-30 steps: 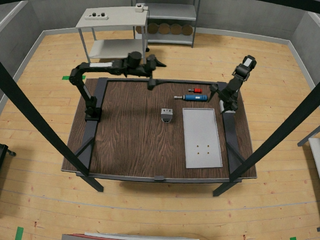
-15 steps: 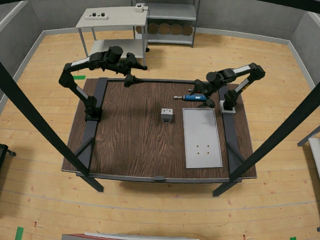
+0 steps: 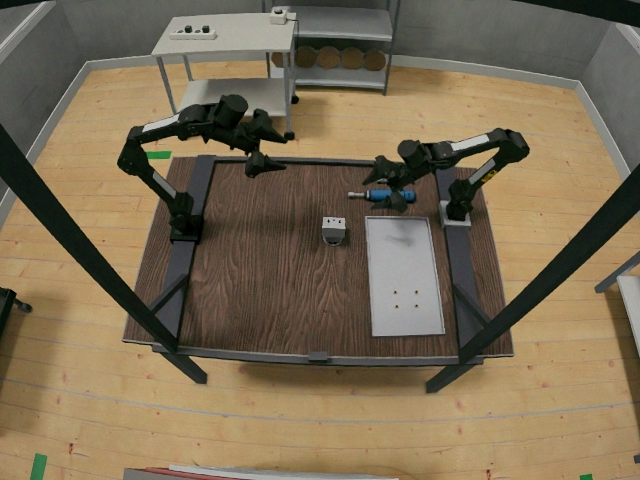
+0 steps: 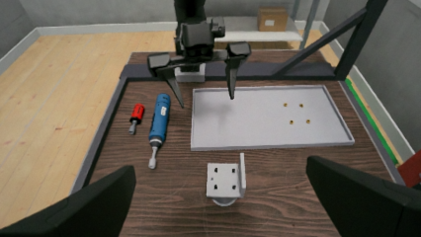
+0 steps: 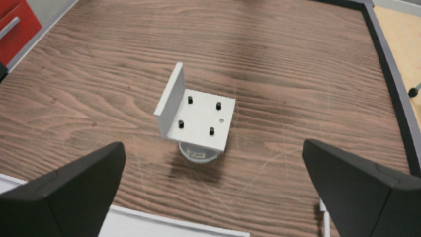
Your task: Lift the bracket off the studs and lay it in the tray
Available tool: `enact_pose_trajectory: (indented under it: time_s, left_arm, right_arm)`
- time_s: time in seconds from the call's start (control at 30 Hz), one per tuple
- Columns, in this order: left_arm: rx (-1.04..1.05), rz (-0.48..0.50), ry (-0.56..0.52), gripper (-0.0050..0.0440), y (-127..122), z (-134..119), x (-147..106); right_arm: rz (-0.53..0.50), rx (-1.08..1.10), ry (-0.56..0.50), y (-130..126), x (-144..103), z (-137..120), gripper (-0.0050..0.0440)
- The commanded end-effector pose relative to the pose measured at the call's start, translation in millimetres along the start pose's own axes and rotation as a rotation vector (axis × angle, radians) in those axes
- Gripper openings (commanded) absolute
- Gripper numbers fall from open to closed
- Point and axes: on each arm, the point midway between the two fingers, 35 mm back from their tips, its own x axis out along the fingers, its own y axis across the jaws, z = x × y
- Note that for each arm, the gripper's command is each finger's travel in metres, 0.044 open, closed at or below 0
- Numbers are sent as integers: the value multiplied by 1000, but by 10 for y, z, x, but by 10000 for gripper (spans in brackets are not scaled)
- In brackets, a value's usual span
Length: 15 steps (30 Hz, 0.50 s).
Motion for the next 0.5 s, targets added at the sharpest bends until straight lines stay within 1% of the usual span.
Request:
enact_pose_trajectory:
  time_s: [0.0, 0.27, 0.4, 0.47]
  left_arm:
    - [-4, -6, -13, 440, -13, 36, -39]
    - [-2, -3, -14, 440, -5, 38, -39]
    - [8, -9, -7, 440, -1, 60, -36]
    - [26, -21, 14, 440, 1, 48, -40]
  right_arm:
    - [1, 5, -16, -9, 0, 45, 440]
    - [0, 1, -27, -4, -24, 78, 440]
    - [-2, 12, -15, 7, 3, 134, 344]
    - [-4, 23, 5, 17, 39, 159, 296]
